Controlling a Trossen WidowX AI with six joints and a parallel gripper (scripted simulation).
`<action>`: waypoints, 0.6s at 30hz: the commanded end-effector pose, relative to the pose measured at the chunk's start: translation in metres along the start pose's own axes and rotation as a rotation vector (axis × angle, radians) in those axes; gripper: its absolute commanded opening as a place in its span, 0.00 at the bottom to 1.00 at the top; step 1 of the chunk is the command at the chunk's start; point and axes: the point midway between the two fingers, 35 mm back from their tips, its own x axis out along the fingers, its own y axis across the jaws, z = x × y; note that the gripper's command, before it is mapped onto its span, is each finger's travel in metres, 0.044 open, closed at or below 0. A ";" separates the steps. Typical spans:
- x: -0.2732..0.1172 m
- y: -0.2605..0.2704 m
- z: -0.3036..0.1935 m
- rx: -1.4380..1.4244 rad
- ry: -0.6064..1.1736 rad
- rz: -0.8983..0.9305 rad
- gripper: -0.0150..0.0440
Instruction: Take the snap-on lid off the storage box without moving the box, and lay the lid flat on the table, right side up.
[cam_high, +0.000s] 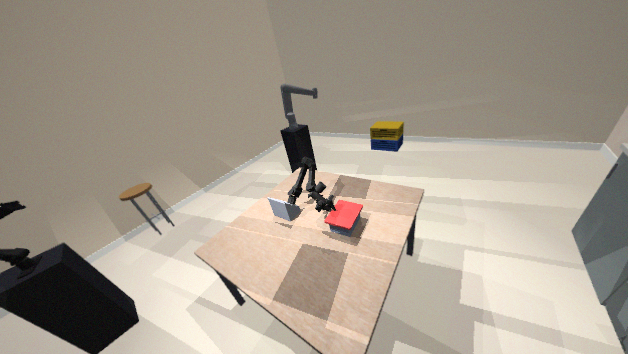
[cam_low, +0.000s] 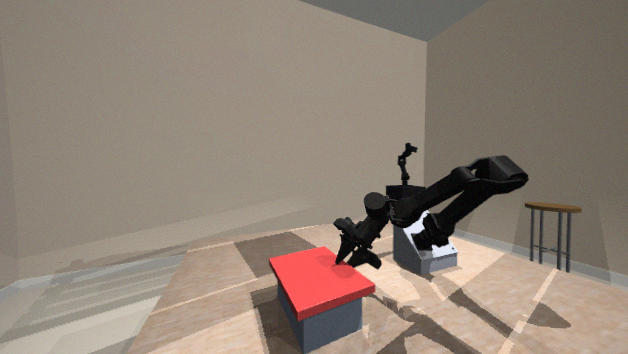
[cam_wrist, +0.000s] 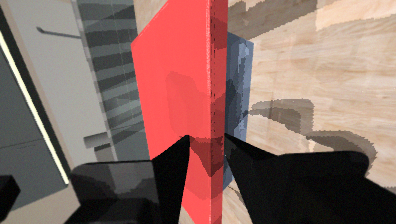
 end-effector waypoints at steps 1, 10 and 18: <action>-0.003 0.003 0.001 -0.003 0.002 0.006 0.25; -0.004 0.004 0.000 -0.003 0.002 0.006 0.25; -0.005 0.005 0.000 -0.003 0.002 0.006 0.25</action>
